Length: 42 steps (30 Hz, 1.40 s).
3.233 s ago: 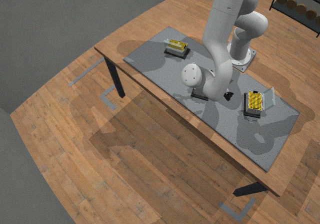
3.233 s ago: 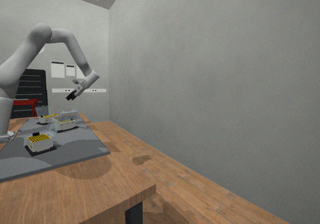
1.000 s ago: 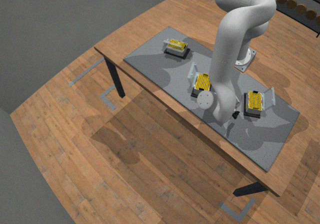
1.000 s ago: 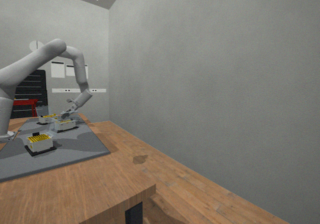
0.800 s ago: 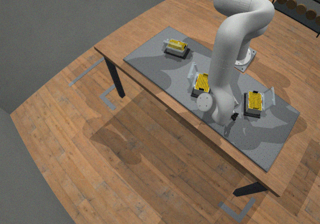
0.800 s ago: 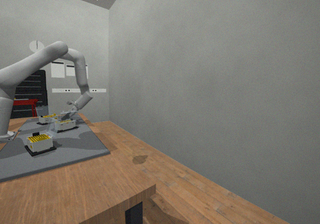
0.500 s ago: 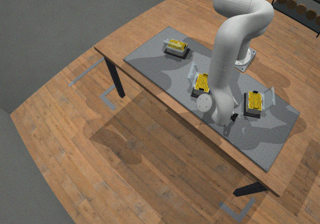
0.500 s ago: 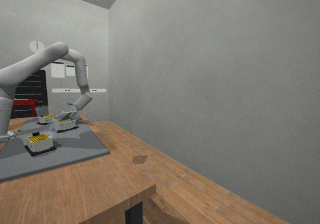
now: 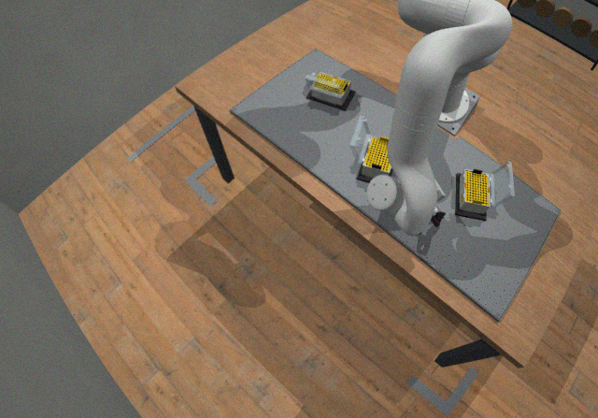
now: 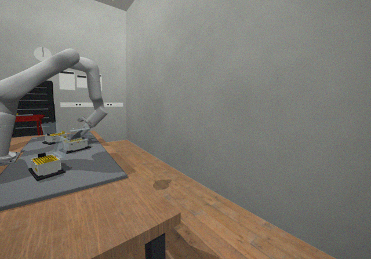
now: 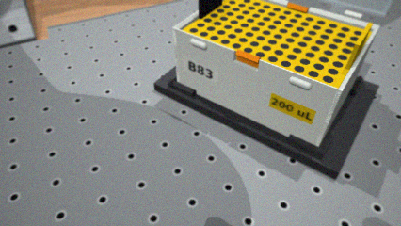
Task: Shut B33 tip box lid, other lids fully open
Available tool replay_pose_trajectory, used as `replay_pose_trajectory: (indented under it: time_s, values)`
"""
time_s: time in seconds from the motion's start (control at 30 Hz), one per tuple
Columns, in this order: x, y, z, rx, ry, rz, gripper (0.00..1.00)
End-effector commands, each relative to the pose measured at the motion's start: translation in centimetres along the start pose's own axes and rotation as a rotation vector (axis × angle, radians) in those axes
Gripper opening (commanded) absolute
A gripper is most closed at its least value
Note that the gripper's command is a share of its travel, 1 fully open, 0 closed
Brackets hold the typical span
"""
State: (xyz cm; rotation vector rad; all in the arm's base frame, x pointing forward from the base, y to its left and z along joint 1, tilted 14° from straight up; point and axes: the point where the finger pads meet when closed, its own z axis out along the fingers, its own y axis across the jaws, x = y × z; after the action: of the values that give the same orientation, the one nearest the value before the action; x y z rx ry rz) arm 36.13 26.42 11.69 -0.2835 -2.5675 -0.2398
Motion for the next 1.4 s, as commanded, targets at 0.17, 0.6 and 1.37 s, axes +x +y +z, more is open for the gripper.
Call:
replay_pose_trajectory:
  time_s: [0.17, 0.6, 1.37]
  values:
    - [0.0, 0.0, -0.1, -0.001, -0.001, -0.001, 1.00]
    - [0.0, 0.0, -0.1, -0.001, -0.001, -0.001, 1.00]
    - [3.2, 0.0, -3.2, -0.001, -0.001, -0.001, 1.00]
